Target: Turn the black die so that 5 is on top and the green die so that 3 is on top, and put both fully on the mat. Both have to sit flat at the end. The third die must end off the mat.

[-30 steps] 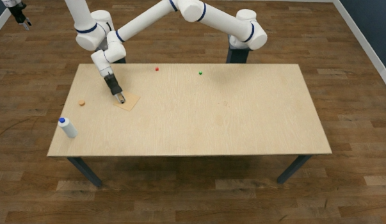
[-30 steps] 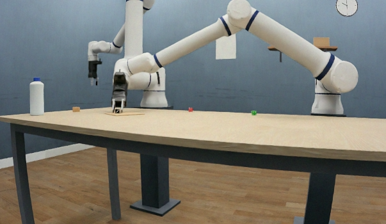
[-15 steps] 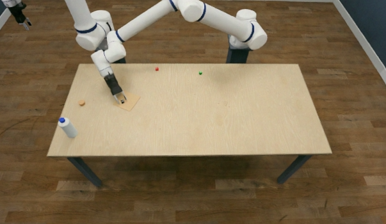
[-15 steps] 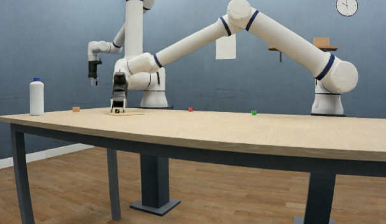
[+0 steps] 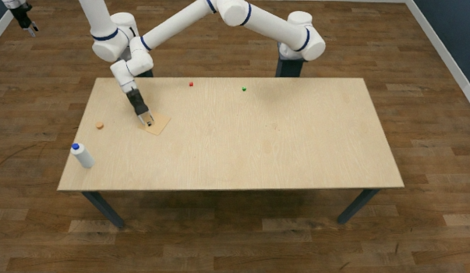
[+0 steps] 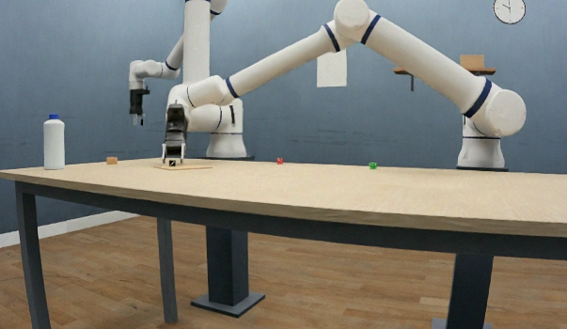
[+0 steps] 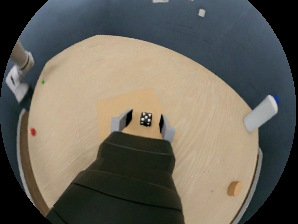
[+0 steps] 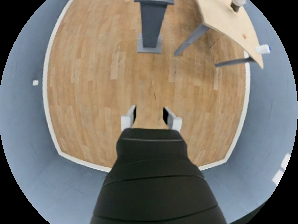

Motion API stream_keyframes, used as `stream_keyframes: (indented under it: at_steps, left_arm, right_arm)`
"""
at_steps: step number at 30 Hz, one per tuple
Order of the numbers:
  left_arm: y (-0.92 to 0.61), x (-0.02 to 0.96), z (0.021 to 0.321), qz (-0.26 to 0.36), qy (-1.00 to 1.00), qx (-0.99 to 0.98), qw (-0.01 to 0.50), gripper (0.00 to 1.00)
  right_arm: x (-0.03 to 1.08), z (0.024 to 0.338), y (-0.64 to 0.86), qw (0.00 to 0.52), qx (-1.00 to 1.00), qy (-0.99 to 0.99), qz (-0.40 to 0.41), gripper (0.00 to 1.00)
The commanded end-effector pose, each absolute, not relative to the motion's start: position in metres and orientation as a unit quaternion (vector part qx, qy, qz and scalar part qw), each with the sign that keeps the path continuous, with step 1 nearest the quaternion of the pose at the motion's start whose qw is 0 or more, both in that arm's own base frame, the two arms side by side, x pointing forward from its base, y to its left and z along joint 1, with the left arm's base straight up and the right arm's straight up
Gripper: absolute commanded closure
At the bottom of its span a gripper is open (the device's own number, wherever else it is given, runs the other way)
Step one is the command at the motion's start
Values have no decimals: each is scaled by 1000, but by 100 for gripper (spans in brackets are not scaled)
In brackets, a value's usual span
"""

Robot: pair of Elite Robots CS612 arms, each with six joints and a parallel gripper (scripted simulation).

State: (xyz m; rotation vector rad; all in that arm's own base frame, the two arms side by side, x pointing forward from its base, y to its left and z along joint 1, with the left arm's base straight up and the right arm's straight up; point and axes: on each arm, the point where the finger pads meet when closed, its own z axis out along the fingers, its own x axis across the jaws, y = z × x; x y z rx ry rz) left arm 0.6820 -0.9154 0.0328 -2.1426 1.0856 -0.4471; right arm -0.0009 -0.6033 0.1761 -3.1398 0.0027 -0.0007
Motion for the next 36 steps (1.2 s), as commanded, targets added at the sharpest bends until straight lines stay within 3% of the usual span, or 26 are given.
stream_keyframes:
  at_steps: [1, 18, 36]
  left_arm:
    - [-916, 682, 45, -173, 417, -824, 341, 0]
    - [-916, 682, 91, -173, 417, -824, 341, 0]
    - [-914, 683, 96, -158, 421, -835, 317, 0]
  right_arm:
    - [-1, 177, -604, 0, -1000, 1, 0, 0]
    - [-1, 177, -604, 0, -1000, 1, 0, 0]
    - [-1, 177, -604, 0, -1000, 1, 0, 0]
